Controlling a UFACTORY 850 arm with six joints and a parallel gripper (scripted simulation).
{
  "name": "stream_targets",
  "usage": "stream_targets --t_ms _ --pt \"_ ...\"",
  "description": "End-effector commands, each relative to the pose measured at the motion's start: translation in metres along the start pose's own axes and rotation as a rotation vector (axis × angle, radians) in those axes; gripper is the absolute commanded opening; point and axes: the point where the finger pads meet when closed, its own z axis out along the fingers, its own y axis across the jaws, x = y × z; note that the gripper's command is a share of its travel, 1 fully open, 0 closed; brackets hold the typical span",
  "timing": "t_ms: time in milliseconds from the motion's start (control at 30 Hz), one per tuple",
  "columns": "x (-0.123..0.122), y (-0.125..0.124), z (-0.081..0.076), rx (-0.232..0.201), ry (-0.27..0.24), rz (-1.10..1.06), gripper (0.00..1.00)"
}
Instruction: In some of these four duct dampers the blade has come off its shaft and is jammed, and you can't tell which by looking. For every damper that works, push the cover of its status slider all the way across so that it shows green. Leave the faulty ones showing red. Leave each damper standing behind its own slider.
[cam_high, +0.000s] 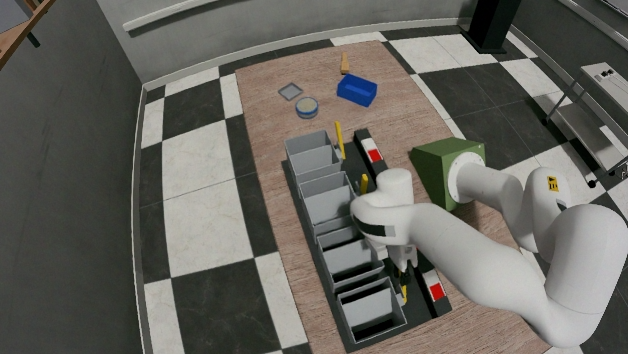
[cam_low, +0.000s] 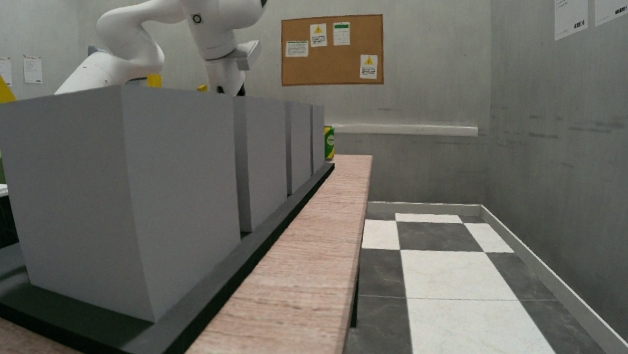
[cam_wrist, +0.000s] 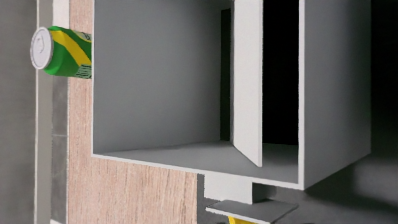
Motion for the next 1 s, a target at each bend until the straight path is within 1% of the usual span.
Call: stream_targets --t_ms 0,33,100,167,600,667,800,967 --pt "0.001 0.0 -0.007 0.0 0.001 -0.001 0.39" --pt "0.001 0.0 -0.009 0.0 0.001 -0.001 0.39" --pt "0.001 0.0 -0.009 0.0 0.001 -0.001 0.39" --pt "0.001 0.0 -0.015 0.0 0.001 -0.001 0.39" --pt "0.001 0.0 -0.064 0.0 0.001 -0.001 0.39" --pt "0.001 0.0 -0.064 0.0 0.001 -0.001 0.39" --pt "0.001 0.0 -0.073 0.0 0.001 -0.001 0.39" --pt "0.001 0.0 -0.078 0.0 0.001 -0.001 0.39"
